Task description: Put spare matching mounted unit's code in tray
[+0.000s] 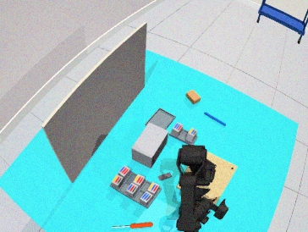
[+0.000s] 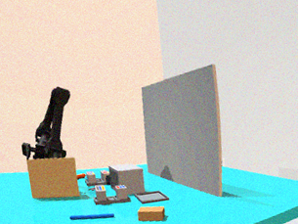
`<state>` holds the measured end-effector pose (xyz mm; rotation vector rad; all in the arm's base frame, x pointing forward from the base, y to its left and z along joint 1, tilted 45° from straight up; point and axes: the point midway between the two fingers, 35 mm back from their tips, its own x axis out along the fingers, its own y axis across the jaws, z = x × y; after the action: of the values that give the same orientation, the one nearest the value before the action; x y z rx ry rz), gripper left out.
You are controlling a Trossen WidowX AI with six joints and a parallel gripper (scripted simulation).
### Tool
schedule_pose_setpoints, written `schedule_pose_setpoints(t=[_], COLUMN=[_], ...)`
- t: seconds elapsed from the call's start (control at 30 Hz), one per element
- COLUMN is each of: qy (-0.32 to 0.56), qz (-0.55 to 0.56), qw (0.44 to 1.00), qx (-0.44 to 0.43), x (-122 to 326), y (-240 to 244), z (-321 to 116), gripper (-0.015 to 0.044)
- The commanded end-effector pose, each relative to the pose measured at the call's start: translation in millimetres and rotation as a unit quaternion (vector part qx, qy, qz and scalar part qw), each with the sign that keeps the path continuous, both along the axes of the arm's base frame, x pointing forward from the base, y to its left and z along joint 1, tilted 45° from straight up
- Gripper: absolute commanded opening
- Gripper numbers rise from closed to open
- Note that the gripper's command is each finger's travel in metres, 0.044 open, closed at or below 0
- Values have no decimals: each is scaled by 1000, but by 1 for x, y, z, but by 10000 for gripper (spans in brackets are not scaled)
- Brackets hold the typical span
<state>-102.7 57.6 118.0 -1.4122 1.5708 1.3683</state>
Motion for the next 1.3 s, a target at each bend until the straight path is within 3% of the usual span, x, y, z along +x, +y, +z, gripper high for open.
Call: schedule_pose_setpoints(t=[0.0, 0.3, 0.67, 1.0, 1.17, 1.27], qy=[0, 5, 56, 78, 65, 33], qz=[0, -19, -205, -413, -500, -513], qw=[1000, 1000, 975, 885, 820, 811], qx=[0, 3, 70, 203, 272, 280], x=[0, 0, 22, 110, 170, 208], y=[0, 8, 88, 159, 171, 169], z=[0, 2, 25, 67, 91, 90], gripper=[426, 440, 440, 440, 440, 440])
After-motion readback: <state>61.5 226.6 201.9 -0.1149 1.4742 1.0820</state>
